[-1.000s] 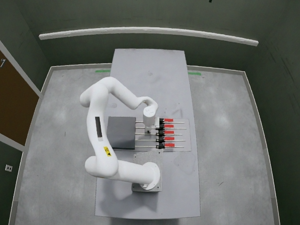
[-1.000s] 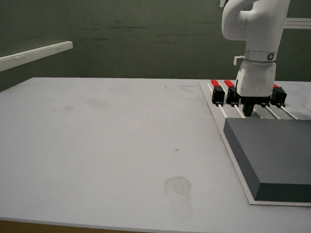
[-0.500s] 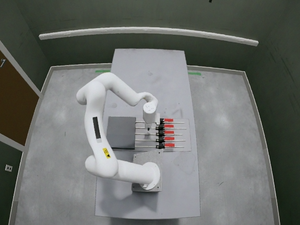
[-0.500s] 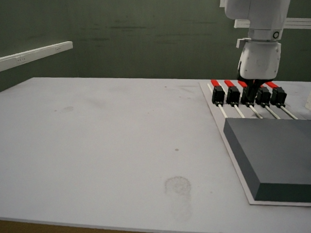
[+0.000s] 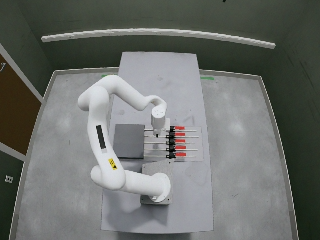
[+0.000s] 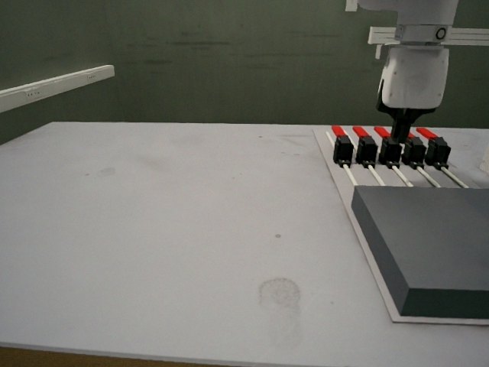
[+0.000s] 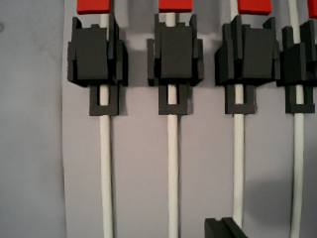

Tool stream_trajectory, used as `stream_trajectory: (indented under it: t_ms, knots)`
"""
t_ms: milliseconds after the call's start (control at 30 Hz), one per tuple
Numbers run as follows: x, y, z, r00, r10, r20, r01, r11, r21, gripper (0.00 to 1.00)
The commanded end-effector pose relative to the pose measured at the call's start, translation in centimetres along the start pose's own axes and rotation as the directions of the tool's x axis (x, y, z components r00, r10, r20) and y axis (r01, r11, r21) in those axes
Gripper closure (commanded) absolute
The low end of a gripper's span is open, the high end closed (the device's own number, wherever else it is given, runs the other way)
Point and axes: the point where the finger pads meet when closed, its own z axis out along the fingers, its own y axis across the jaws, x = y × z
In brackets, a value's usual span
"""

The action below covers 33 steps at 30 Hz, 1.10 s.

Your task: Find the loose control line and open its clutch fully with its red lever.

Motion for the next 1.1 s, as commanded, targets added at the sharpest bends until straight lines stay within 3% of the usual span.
stream_trajectory:
  t_ms: [0, 67, 167, 1067]
  knots:
    - [-2.1, -0.3, -1.3, 1.0, -0.001, -0.001, 0.001, 1.0, 0.002, 1.0]
    - [-4.7, -0.4, -2.8, 1.0, -0.001, -0.001, 0.001, 1.0, 0.002, 1.0]
    - [-6.1, -0.3, -3.5, 1.0, -0.001, -0.001, 0.001, 1.0, 0.002, 1.0]
    - [-6.1, -0.3, -3.6, 1.0, -0.001, -0.001, 0.001, 1.0, 0.002, 1.0]
